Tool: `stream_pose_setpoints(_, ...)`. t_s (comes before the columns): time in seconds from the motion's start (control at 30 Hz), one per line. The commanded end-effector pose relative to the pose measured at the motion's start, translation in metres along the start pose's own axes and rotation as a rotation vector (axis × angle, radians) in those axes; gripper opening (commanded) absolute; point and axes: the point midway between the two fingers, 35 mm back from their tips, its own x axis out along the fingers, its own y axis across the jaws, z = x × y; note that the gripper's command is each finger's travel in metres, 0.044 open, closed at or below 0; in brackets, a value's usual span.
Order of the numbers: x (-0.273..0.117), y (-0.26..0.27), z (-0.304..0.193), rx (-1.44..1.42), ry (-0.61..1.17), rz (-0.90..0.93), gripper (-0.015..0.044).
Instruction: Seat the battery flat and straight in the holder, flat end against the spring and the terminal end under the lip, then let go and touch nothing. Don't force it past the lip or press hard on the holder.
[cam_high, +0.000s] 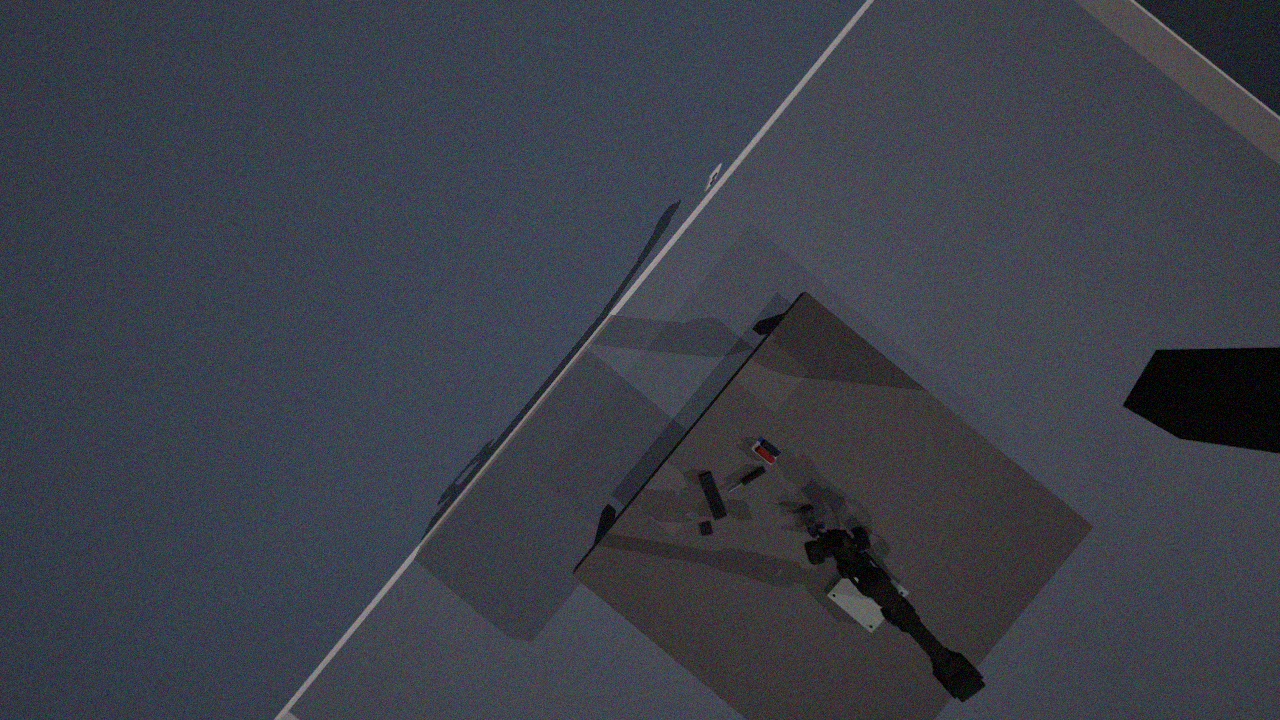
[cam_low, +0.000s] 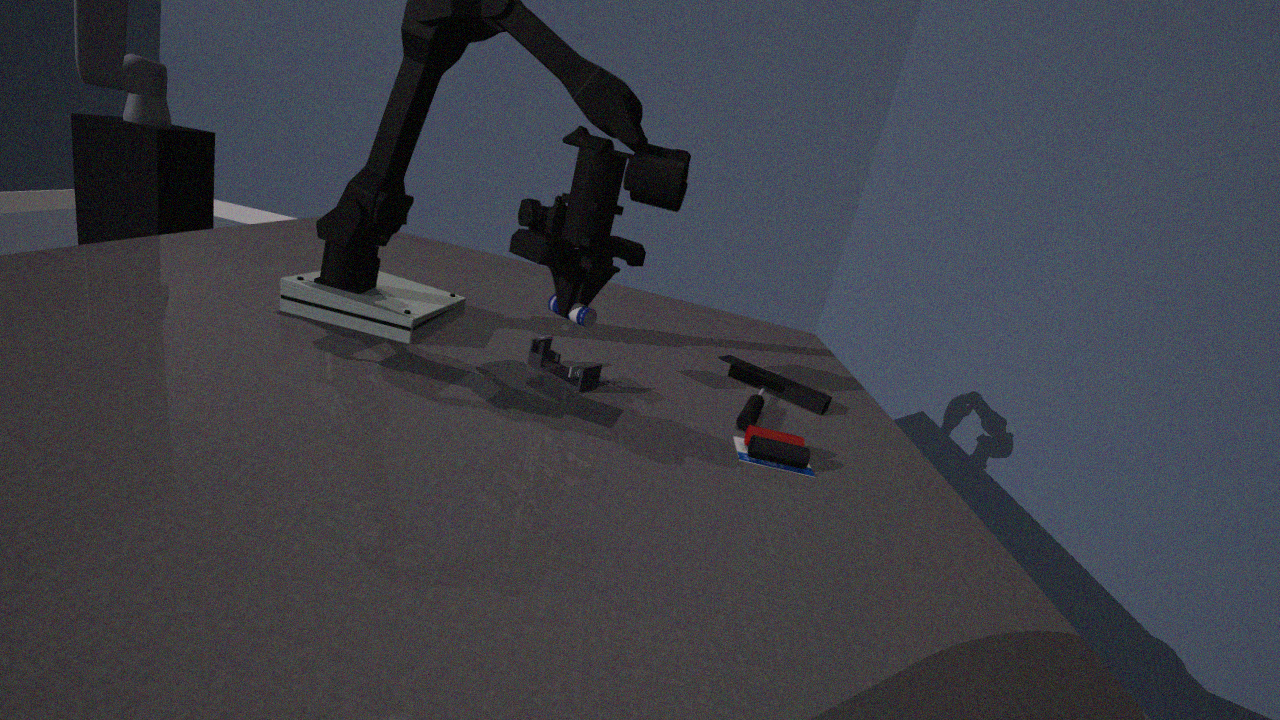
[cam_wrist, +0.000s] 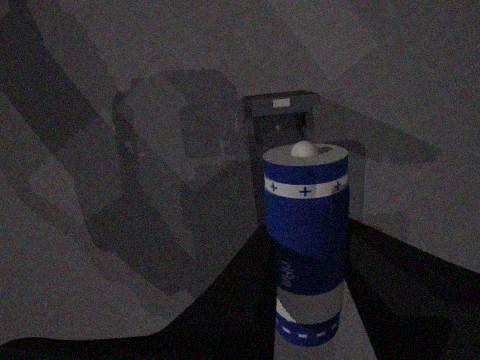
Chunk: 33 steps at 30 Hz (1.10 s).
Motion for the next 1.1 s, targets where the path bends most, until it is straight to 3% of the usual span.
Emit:
stream_pose_setpoints(0.0, 0.002, -0.001, -0.001, -0.021, -0.013, 0.000, 0.0082)
stream_pose_setpoints(0.5, 0.039, 0.000, 0.004, -0.010, -0.254, 0.010, 0.0082)
stream_pose_setpoints(1.07, 0.045, 0.000, 0.001, -0.009, -0.335, 0.022, 0.0082)
